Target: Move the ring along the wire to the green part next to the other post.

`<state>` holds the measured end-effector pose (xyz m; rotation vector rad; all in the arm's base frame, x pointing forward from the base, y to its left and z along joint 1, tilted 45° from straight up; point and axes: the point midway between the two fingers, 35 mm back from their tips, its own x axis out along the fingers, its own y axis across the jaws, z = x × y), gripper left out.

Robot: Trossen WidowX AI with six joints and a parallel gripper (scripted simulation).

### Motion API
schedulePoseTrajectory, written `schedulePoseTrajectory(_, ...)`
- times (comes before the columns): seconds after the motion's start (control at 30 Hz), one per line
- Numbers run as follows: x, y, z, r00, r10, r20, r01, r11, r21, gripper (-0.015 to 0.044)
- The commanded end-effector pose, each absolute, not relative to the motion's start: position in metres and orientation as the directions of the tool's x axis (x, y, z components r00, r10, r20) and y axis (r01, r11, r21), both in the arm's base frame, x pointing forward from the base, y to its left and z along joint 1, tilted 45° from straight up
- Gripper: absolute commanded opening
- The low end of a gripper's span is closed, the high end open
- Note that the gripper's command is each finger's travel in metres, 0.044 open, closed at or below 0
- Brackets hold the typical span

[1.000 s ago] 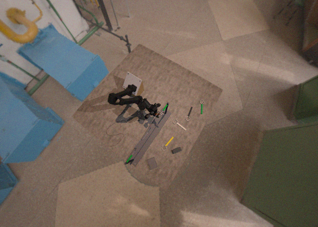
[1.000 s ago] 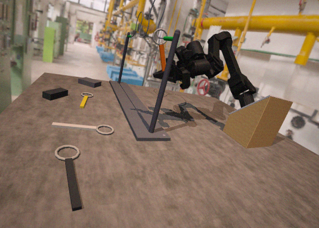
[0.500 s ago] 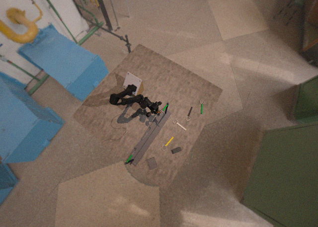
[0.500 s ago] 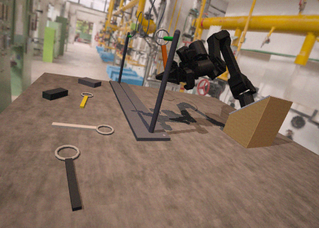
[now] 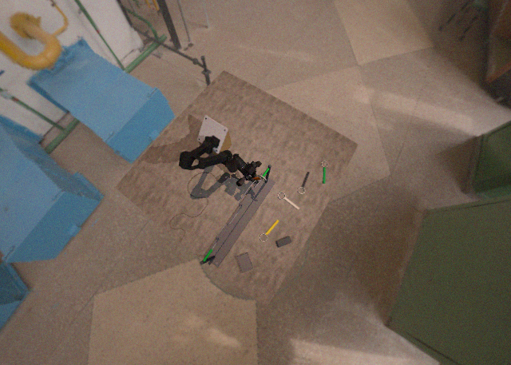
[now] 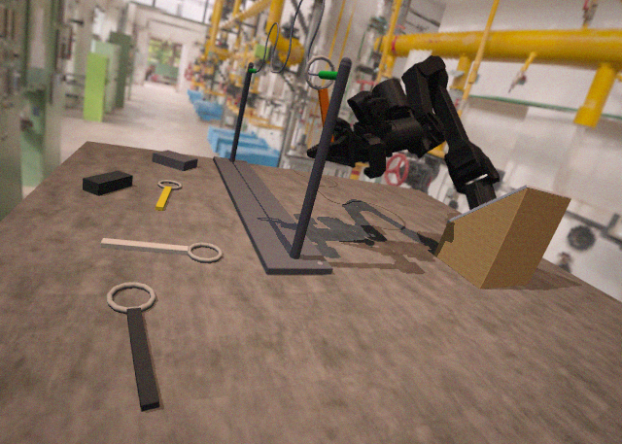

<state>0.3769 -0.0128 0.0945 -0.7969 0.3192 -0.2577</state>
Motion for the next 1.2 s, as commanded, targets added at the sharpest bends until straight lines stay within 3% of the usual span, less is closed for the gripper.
schedulePoseTrajectory(0.0, 0.375, -0.01, 0.089, 0.919, -0.346, -0.188, 0.104, 0.673, -0.732, -0.015)
schedulePoseTrajectory(1.17, 0.375, -0.011, 0.069, 0.92, -0.345, -0.187, 0.104, 0.673, -0.732, -0.015)
